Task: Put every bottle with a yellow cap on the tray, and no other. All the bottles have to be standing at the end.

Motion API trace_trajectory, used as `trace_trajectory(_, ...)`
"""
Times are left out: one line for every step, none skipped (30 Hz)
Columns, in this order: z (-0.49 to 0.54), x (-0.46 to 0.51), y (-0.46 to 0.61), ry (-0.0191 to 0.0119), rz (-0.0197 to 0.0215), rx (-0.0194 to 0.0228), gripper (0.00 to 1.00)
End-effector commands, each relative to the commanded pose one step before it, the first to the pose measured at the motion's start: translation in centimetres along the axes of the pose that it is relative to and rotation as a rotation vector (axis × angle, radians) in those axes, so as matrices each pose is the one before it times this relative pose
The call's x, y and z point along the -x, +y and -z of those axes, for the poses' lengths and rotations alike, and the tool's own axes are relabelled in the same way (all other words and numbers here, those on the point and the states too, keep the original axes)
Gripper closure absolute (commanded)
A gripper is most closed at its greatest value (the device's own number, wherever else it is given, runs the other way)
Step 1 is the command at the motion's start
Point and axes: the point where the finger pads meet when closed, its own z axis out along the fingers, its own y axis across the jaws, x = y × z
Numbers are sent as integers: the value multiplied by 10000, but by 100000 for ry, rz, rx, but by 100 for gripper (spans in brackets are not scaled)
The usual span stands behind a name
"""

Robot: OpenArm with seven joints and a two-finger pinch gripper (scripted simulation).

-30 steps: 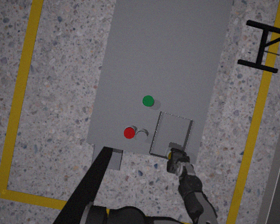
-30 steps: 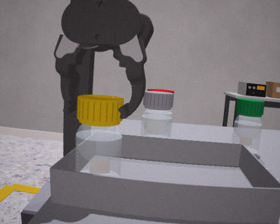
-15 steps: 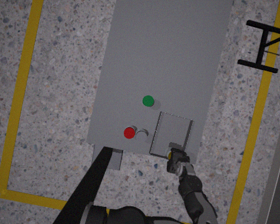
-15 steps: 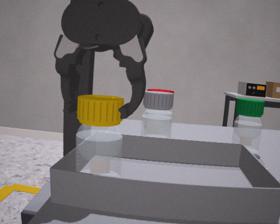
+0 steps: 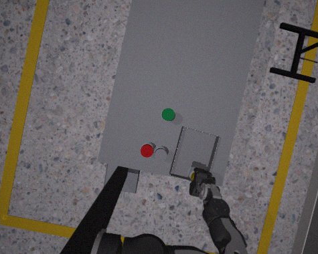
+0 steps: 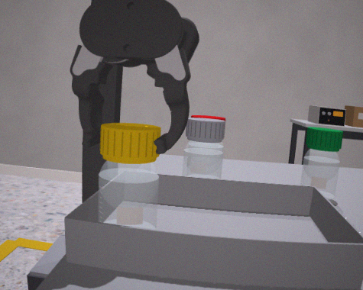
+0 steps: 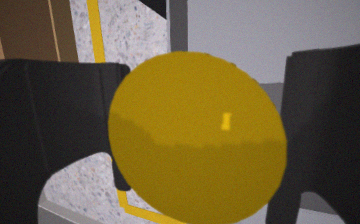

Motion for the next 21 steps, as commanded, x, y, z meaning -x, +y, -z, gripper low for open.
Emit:
trace_trajectory(57, -195, 1416, 241, -91, 714, 100)
trace_trajectory(0, 0, 0, 0, 0, 0, 100)
trace_trajectory(0, 0, 0, 0, 0, 0, 100)
trace_trajectory(0, 0, 0, 0, 0, 0, 100)
trace_trajectory(0, 0, 0, 0, 0, 0, 100)
trace_trajectory(475, 664, -703, -339, 30, -479, 48)
trace_trajectory(0, 0, 0, 0, 0, 0, 48)
trace_trajectory(0, 0, 0, 0, 0, 0, 48)
trace_trajectory(0, 0, 0, 0, 0, 0, 48)
trace_trajectory(0, 0, 0, 0, 0, 0, 48)
trace_trajectory(0, 0, 0, 0, 0, 0, 48)
trace_trajectory(0, 0, 0, 0, 0, 0, 48)
trace_trajectory(0, 0, 0, 0, 0, 0, 48)
trace_trajectory(0, 0, 0, 0, 0, 0, 48)
trace_trajectory(0, 0, 0, 0, 0, 0, 48)
trace_trajectory(0, 0, 0, 0, 0, 0, 48)
trace_trajectory(0, 0, 0, 0, 0, 0, 48)
trace_trajectory(0, 0, 0, 0, 0, 0, 48)
trace_trajectory(0, 0, 0, 0, 0, 0, 48)
trace_trajectory(0, 0, 0, 0, 0, 0, 48)
trace_trajectory(0, 0, 0, 0, 0, 0, 48)
